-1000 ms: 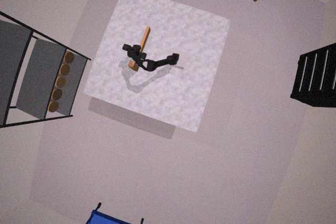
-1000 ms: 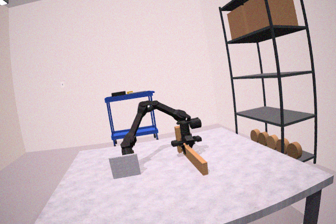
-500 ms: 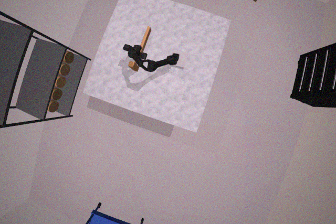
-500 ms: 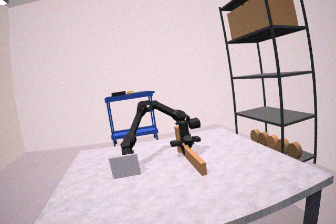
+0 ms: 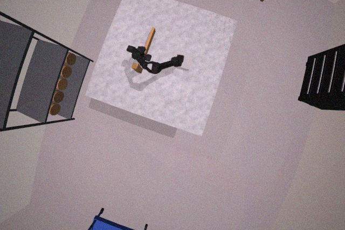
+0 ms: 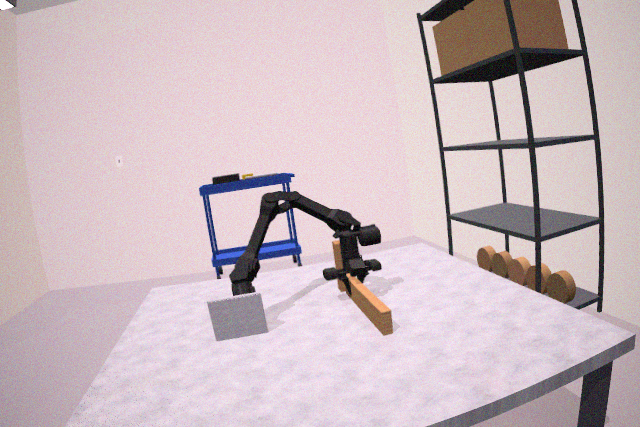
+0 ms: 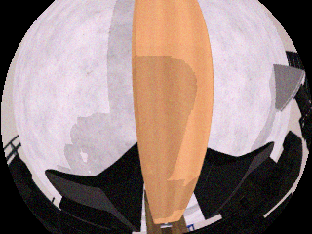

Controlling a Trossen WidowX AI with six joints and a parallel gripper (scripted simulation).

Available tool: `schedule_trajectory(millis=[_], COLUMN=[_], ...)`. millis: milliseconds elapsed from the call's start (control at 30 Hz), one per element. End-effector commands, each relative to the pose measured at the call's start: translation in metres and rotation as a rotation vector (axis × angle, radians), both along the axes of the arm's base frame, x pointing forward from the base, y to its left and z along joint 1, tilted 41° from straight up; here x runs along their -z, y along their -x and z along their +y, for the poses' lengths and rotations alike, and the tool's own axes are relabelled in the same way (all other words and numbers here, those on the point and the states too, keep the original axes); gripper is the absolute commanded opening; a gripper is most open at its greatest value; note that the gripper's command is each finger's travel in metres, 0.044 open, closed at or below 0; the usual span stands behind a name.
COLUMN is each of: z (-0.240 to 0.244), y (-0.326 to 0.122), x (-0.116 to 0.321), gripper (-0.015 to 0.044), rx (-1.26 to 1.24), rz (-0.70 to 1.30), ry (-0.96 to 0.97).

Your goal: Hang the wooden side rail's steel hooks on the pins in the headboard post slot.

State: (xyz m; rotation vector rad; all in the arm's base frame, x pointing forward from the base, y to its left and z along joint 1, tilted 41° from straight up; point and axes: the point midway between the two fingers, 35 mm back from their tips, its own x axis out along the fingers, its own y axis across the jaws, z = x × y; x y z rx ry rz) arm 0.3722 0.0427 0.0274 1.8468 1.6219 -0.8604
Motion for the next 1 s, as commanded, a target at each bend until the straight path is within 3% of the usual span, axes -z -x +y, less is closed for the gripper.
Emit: schedule_trajectory(millis=[0,967], z=[-0.0001,-0.0031], y=[-0.0004,0.0000], x=[-0.0001,-0.0035], gripper=[0.0000,0.0000], rx=[0.000,0.010], rz=[0.000,0.013], ry=[0.000,-0.003])
